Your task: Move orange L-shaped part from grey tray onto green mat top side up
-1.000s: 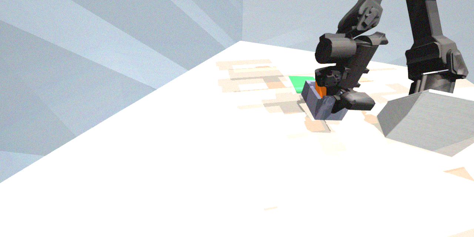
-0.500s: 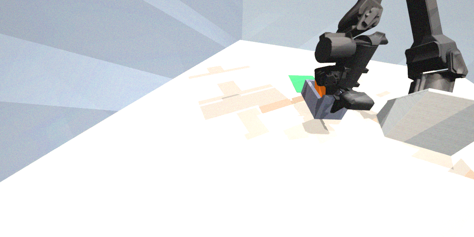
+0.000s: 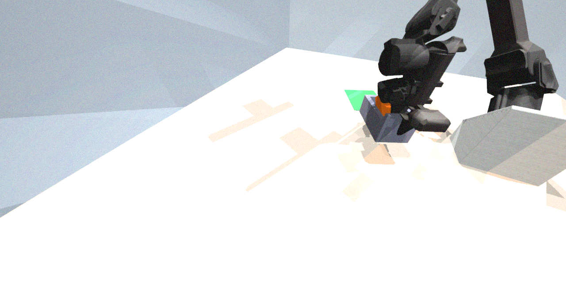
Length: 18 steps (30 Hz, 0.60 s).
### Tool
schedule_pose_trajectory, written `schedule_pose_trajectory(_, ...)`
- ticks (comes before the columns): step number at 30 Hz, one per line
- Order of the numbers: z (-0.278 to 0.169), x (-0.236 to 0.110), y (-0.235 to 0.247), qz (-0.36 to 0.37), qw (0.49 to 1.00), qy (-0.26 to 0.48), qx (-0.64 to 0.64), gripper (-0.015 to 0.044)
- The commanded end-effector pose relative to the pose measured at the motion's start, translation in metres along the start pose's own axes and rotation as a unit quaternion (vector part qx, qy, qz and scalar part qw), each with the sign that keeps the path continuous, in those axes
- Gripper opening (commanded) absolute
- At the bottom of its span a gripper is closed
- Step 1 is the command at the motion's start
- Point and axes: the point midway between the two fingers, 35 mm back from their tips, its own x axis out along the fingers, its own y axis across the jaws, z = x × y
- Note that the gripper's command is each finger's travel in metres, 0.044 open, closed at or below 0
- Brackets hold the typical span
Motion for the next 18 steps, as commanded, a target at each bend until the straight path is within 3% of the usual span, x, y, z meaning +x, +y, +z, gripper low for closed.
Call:
schedule_pose_trajectory(1, 0.000, -0.007, 0.006, 0.001, 1.000, 0.002, 0.001, 0.0180)
schedule_pose_trajectory(7, 0.002, -0.023, 0.006, 0.002, 1.000, 0.002, 0.001, 0.0180)
schedule_pose_trajectory(13, 0.001, -0.101, -0.003, 0.002, 1.000, 0.003, 0.001, 0.0180)
schedule_pose_trajectory(18, 0.000, -0.104, -0.004, 0.002, 1.000, 0.003, 0.001, 0.0180)
